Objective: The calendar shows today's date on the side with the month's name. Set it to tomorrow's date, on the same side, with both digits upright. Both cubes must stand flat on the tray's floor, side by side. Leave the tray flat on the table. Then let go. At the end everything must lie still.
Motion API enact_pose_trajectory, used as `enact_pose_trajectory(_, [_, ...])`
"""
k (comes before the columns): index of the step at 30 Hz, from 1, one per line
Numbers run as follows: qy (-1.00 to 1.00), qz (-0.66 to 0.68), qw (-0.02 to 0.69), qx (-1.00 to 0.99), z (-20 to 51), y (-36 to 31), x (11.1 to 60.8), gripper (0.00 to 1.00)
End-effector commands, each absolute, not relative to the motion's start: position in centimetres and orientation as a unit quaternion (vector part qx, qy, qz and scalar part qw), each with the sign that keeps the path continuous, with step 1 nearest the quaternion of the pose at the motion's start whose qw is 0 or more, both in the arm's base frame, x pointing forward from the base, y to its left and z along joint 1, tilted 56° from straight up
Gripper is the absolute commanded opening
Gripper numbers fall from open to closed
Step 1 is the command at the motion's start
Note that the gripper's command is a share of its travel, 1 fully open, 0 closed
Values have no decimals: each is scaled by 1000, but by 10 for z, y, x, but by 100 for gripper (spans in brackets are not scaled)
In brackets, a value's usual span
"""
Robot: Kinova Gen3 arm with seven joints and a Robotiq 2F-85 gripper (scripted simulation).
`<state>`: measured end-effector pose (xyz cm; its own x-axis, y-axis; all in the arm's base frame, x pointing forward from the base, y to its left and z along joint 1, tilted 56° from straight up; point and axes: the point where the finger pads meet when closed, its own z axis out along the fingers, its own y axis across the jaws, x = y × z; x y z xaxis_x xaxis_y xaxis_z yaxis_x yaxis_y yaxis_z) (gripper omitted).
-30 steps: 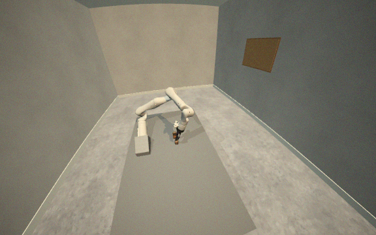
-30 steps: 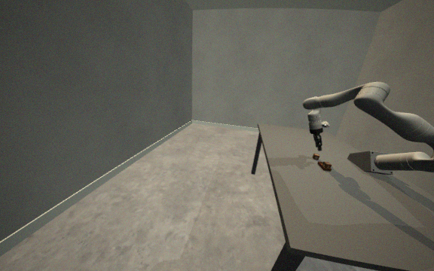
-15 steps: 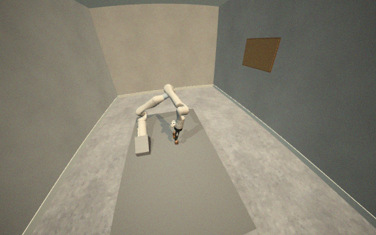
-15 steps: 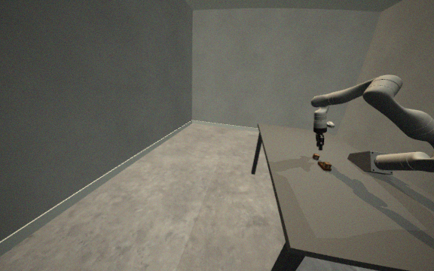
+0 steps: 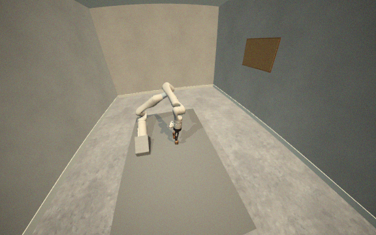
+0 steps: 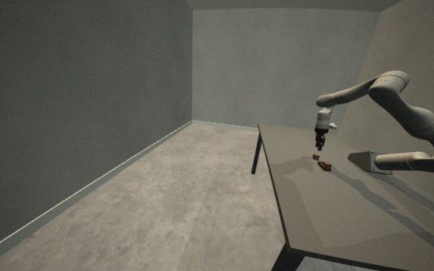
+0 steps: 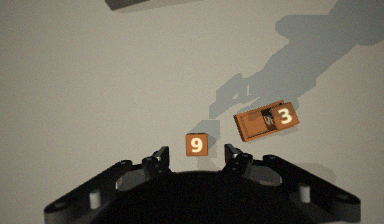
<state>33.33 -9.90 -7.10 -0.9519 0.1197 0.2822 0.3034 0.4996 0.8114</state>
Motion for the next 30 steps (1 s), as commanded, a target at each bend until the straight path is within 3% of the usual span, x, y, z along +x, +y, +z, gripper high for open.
enact_pose_trajectory(1, [-861, -483, 76, -139, -66, -102, 330, 69])
enact_pose_trajectory(16, [-866, -470, 33, -167, -65, -103, 326, 69])
enact_pose_trajectory(17, [-866, -470, 33, -167, -65, -103, 326, 100])
enact_pose_trajectory(30, [-866, -470, 33, -167, -65, -103, 326, 100])
